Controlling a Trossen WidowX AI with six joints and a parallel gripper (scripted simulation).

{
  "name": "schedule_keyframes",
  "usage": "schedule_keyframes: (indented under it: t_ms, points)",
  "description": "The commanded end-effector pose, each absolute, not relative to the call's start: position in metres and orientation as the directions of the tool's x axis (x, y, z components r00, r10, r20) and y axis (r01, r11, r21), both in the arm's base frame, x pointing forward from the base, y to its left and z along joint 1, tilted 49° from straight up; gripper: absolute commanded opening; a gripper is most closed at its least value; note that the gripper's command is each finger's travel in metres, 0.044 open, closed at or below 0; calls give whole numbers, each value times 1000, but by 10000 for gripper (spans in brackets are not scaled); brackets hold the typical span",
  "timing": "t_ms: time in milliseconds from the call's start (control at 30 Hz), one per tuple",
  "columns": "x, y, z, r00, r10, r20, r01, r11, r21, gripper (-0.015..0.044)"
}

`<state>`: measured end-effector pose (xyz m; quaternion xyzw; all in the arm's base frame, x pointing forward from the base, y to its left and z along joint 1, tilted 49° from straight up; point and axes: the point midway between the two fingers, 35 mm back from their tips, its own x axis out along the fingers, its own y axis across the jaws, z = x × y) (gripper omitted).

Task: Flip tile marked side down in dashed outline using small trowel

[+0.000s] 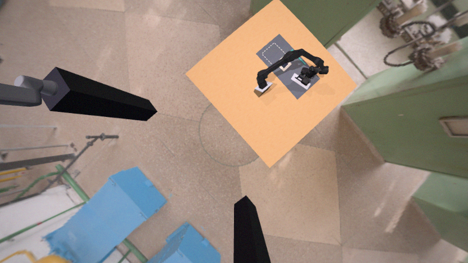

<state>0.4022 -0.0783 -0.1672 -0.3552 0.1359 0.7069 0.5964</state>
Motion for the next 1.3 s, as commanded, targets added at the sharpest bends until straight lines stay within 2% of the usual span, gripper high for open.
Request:
schedule_keyframes:
  t_ms: [0, 133, 467, 800, 967, 1133, 1267]
  points:
    - [402, -79, -167, -33, 747, -664, -941, -247, -231, 130]
    - [402, -79, -167, -33, 747, -664, -955, -220, -200, 130]
    - [402, -79, -167, -33, 747, -664, -999, -27, 20, 130]
    - [402, -79, -167, -33, 747, -664, -958, 165, 234, 130]
    - [402, -79, -167, -33, 747, -664, -952, 178, 248, 130]
    - [402, -79, -167, -33, 747, -664, -952, 178, 248, 261]
    - [402, -79, -167, -33, 747, -664, -952, 178, 248, 270]
